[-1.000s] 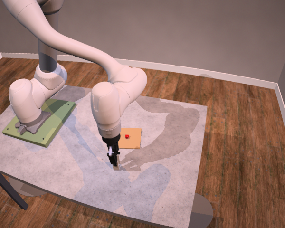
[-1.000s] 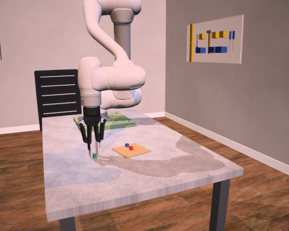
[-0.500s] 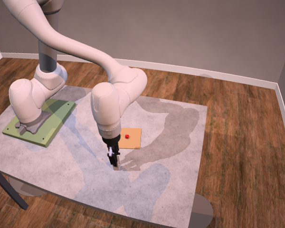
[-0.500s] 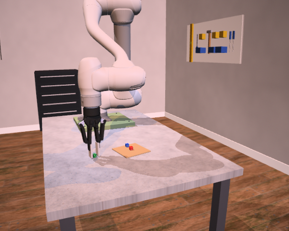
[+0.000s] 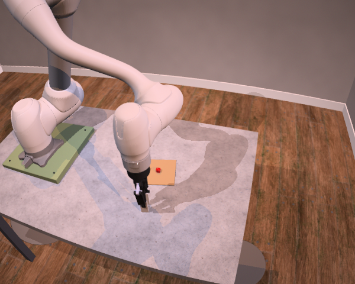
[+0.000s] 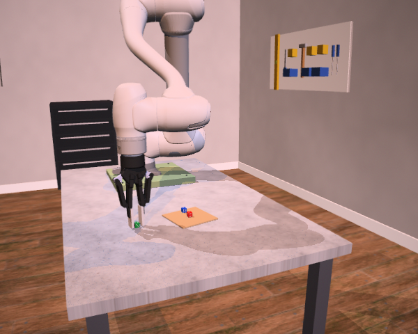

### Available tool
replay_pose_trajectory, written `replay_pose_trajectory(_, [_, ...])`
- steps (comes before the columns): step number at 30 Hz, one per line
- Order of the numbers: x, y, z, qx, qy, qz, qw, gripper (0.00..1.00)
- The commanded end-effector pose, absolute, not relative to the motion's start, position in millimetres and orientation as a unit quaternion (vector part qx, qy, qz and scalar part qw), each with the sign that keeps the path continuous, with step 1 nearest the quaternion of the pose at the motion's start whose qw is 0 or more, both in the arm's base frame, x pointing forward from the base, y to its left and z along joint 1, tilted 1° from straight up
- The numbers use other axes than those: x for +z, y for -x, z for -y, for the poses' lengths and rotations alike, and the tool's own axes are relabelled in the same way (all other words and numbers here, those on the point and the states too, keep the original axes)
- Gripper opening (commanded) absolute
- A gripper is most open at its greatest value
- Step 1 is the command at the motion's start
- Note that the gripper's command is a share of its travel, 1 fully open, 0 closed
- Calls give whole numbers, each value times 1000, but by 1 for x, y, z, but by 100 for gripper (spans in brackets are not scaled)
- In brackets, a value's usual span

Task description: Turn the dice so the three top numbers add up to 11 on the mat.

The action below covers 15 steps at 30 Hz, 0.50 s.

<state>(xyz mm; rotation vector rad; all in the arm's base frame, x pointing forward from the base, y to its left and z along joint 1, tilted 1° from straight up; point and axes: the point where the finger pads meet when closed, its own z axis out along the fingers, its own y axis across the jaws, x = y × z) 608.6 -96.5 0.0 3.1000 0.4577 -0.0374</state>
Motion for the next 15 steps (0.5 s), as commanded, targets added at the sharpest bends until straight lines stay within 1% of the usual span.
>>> replay_pose_trajectory(1, [-2,-608,99,-12,-989,-147,4,19])
replay_pose_trajectory(11, [-2,-608,99,-12,-989,-147,4,19])
replay_pose_trajectory(12, [-2,-608,99,-12,-989,-147,4,7])
replay_pose_trajectory(15, [-2,-608,99,-12,-989,-147,4,7])
